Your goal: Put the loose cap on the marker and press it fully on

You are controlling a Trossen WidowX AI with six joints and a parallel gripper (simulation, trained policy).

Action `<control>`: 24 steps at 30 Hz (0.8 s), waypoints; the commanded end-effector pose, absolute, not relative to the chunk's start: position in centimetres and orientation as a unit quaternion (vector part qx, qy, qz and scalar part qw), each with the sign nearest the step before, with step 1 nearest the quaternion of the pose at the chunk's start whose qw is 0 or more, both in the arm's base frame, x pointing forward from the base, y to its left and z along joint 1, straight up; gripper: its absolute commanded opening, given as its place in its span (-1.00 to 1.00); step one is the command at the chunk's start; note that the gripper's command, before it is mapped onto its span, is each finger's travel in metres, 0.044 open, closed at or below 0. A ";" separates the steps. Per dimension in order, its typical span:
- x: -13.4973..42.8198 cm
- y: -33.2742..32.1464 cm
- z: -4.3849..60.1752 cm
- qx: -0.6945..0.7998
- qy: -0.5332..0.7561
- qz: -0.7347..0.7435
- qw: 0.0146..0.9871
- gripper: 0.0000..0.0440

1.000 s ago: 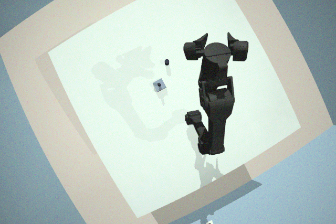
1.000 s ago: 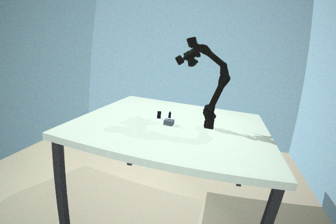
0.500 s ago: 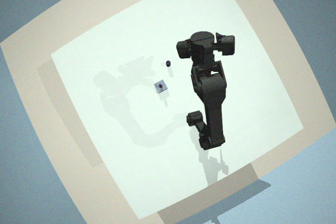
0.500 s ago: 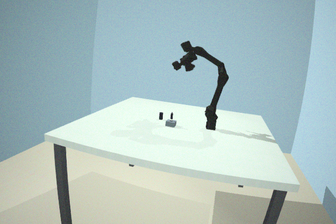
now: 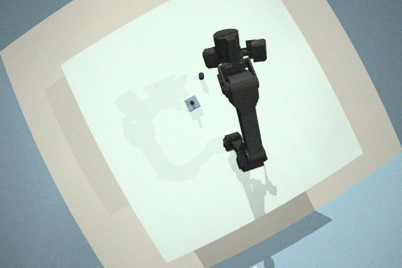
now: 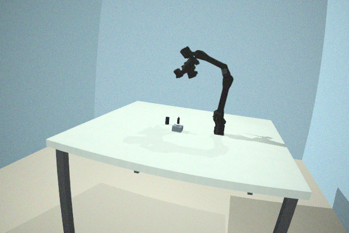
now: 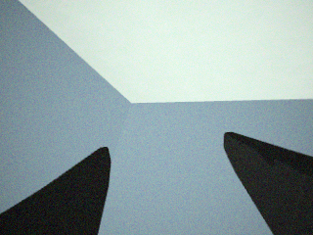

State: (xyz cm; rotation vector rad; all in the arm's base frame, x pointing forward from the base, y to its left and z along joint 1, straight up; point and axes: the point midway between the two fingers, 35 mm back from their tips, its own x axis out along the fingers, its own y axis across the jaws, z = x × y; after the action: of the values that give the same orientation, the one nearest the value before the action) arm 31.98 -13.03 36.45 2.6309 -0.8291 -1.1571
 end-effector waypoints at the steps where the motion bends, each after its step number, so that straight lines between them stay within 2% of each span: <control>1: 32.6 -12.7 35.3 0.873 -0.269 -0.402 0.068 0.47; 24: 35.9 -10.5 28.9 0.836 -0.218 -0.501 0.059 0.47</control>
State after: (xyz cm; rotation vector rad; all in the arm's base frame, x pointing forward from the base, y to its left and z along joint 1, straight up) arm 35.50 -10.77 29.57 2.5408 -0.6752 -1.4833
